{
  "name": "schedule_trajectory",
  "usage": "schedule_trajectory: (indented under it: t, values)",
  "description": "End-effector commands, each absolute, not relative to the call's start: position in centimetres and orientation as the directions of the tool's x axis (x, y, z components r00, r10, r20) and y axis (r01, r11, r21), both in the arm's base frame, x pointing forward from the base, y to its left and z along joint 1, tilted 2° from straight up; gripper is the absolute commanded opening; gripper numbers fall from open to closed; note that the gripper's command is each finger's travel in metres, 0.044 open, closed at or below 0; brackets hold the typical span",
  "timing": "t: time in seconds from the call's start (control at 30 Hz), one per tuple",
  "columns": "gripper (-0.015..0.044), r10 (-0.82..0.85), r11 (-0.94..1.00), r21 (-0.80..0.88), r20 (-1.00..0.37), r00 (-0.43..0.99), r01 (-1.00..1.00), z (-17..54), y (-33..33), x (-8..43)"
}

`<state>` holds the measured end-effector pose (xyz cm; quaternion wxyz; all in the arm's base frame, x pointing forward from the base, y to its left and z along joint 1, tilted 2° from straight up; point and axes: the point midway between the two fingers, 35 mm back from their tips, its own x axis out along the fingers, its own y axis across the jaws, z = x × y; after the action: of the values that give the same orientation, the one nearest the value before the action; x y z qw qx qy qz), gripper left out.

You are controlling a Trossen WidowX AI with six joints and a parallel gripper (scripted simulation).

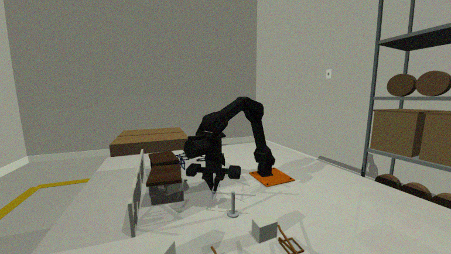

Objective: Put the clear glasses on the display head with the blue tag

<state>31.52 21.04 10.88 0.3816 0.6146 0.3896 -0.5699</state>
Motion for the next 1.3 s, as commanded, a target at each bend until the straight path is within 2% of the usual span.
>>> schedule_trajectory:
  t: [0.0,0.8,1.27]
  values:
    - [0.0000,0.043,-0.398,0.026,-0.998,0.046,0.917,10.9,21.1,31.5]
    - [0.0000,0.043,-0.398,0.026,-0.998,0.047,0.917,11.1,21.7,31.8]
    - [0.0000,0.043,-0.398,0.026,-0.998,0.047,0.917,16.0,22.0,31.8]
